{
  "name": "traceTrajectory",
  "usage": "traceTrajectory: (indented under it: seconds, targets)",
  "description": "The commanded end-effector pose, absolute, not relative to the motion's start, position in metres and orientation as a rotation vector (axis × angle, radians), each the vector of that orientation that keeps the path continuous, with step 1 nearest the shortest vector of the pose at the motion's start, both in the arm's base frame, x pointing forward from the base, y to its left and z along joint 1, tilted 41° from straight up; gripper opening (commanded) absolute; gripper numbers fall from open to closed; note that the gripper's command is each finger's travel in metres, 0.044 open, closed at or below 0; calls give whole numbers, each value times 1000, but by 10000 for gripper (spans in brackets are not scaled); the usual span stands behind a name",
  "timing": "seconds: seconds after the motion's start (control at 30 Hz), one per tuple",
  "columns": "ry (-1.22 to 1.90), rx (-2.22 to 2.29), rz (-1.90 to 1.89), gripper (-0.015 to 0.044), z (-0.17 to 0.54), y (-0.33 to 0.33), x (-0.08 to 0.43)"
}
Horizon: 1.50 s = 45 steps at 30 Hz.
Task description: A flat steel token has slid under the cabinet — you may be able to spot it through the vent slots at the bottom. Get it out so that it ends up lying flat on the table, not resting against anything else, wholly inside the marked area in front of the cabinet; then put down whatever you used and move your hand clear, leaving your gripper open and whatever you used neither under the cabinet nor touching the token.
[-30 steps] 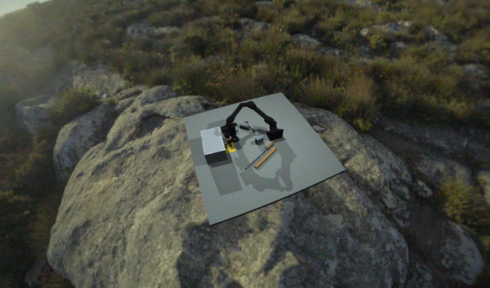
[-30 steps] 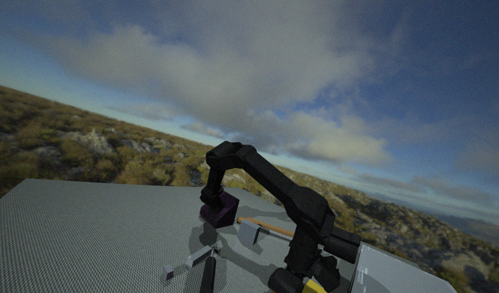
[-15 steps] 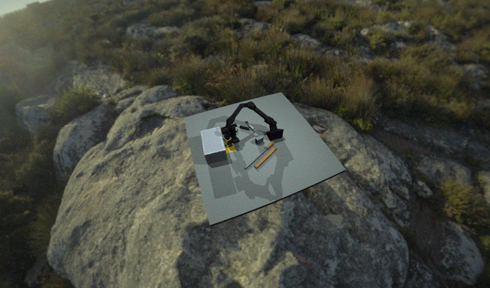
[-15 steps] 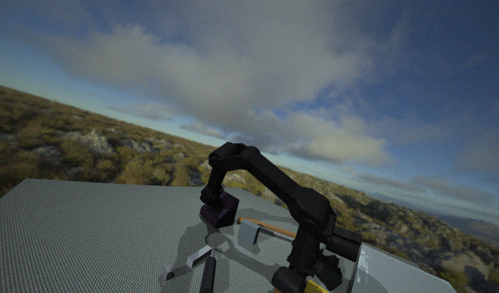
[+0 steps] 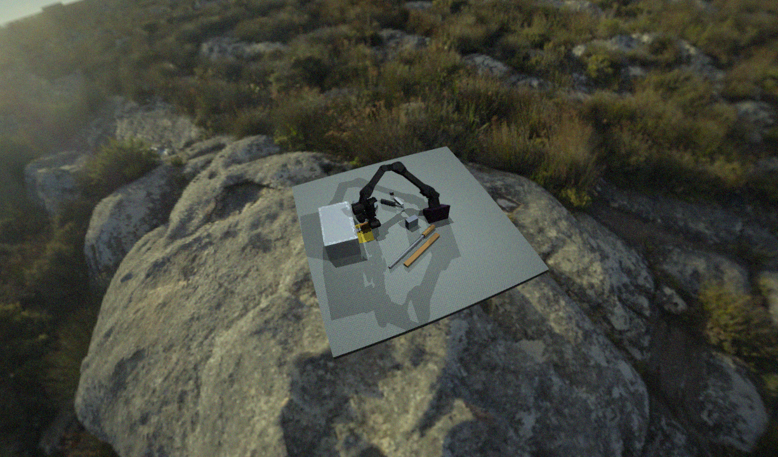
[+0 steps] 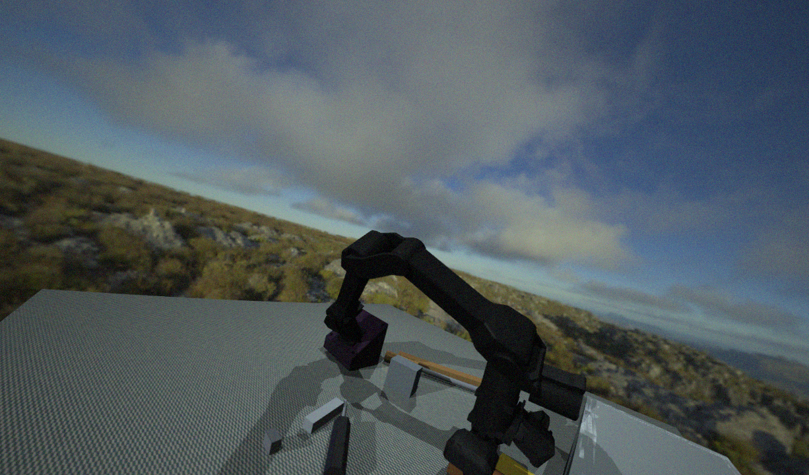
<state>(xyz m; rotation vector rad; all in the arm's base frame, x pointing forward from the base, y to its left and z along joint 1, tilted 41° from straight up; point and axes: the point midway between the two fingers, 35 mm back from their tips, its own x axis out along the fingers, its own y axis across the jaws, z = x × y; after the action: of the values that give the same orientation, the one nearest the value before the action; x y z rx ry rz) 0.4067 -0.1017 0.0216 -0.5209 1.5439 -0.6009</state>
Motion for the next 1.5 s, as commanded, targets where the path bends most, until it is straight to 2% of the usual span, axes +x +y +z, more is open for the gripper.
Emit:
traceTrajectory:
  seconds: [0.0,1.47]
  targets:
    - [1543,-513,-601,0,20,-101,404]
    - [1546,-514,-600,0,21,-99,366]
